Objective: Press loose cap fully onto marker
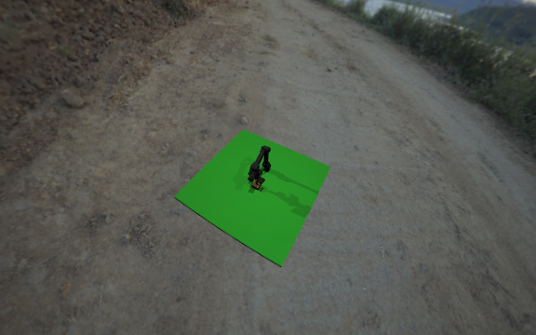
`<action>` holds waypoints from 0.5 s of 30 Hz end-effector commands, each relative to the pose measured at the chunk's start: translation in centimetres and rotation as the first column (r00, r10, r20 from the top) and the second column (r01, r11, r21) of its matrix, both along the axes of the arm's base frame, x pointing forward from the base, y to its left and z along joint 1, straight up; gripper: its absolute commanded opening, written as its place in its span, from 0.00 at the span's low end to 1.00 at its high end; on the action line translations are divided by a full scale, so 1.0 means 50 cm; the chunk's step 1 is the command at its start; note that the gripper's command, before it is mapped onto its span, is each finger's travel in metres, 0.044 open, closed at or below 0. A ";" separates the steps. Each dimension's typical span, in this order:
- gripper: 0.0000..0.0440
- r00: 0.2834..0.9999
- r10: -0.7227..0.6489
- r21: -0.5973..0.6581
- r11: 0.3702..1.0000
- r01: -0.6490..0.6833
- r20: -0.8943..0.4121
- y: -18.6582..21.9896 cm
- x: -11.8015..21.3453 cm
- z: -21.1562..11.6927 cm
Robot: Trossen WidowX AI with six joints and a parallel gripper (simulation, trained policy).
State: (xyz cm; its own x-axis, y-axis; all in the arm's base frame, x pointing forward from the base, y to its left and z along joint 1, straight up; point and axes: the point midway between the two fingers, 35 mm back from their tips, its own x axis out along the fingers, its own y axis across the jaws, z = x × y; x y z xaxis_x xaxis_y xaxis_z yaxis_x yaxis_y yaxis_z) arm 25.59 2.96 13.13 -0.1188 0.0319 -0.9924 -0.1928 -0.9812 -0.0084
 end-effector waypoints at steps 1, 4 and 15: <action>0.00 1.000 0.012 0.010 1.000 -0.012 -0.025 0.002 -0.008 -0.022; 0.07 0.999 0.021 0.007 1.000 -0.020 -0.031 0.001 -0.010 -0.035; 0.29 0.997 0.033 0.014 0.999 -0.032 -0.069 0.001 -0.032 -0.051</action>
State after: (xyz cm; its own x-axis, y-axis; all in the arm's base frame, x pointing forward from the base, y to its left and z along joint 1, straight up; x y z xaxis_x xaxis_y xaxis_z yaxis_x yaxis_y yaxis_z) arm 25.47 2.92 11.57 -0.1188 0.0324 -0.9924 -0.1669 -0.9859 -0.0122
